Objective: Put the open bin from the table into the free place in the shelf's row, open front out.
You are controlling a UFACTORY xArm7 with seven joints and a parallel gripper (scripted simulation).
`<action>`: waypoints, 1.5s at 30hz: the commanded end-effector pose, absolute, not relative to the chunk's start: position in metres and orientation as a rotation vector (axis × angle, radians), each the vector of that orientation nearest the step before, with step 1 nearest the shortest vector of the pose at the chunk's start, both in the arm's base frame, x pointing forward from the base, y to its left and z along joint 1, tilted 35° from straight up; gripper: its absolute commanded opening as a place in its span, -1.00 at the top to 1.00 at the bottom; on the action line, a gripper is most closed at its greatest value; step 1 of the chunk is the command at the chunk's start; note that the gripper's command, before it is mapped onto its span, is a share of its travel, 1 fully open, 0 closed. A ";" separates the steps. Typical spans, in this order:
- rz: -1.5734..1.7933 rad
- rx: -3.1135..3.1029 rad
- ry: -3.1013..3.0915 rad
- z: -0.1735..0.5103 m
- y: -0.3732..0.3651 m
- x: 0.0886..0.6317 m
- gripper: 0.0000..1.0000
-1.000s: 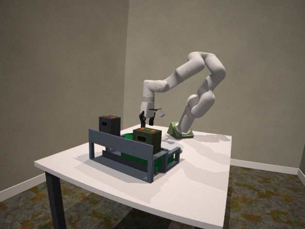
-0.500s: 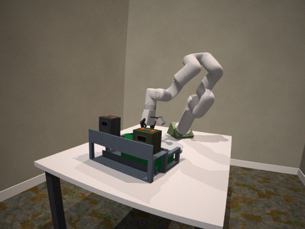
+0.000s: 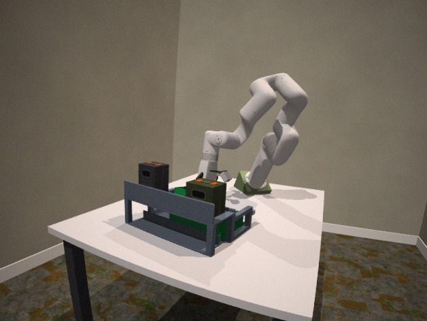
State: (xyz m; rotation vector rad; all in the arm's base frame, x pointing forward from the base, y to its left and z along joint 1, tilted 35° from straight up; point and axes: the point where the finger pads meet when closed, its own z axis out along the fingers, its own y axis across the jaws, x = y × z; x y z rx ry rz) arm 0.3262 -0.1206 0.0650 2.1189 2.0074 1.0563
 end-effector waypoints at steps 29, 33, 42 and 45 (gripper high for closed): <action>1.057 2.115 2.001 0.076 -0.128 0.323 -1.00; 1.057 2.115 2.001 0.076 -0.128 0.323 -1.00; 1.057 2.115 2.001 0.078 -0.129 0.323 -1.00; 1.057 2.115 2.001 0.079 -0.130 0.322 -1.00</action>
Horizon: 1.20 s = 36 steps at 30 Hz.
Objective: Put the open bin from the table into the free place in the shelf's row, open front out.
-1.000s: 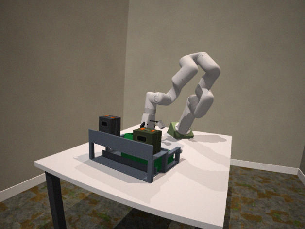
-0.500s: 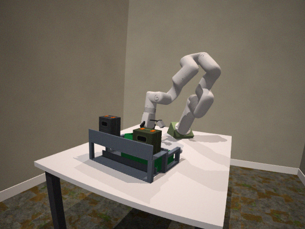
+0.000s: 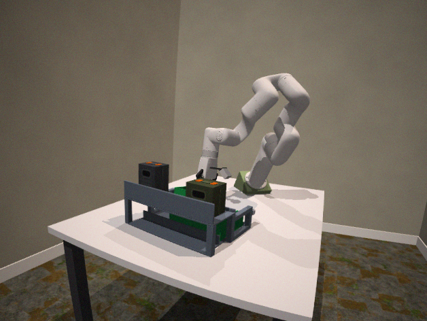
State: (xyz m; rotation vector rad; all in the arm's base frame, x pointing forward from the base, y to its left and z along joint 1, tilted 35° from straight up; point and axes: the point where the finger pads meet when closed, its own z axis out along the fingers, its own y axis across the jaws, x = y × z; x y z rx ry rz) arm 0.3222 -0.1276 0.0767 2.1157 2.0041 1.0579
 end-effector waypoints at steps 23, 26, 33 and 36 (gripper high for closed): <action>1.057 2.115 2.001 0.071 -0.126 0.327 -1.00; 1.057 2.115 2.001 0.071 -0.126 0.327 -1.00; 1.057 2.115 2.001 0.064 -0.121 0.332 -1.00; 1.057 2.115 2.001 0.064 -0.121 0.332 -1.00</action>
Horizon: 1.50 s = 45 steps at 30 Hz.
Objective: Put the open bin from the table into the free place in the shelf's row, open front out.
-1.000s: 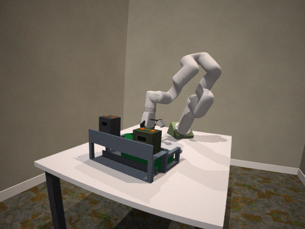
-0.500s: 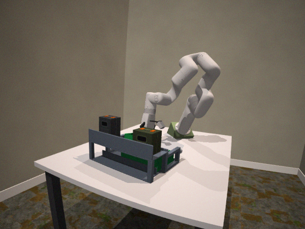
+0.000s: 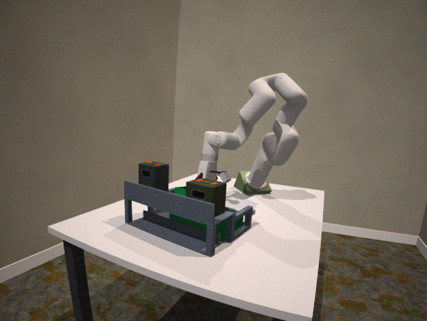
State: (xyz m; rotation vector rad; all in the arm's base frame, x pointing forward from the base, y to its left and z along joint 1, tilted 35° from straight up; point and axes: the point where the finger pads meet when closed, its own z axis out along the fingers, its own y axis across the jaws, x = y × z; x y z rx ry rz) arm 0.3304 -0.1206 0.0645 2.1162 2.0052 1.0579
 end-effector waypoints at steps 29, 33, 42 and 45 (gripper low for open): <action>1.057 2.115 2.001 0.061 -0.120 0.334 -1.00; 1.057 2.115 2.001 0.061 -0.120 0.334 -1.00; 1.057 2.115 2.001 0.061 -0.120 0.334 -1.00; 1.057 2.115 2.001 0.061 -0.120 0.334 1.00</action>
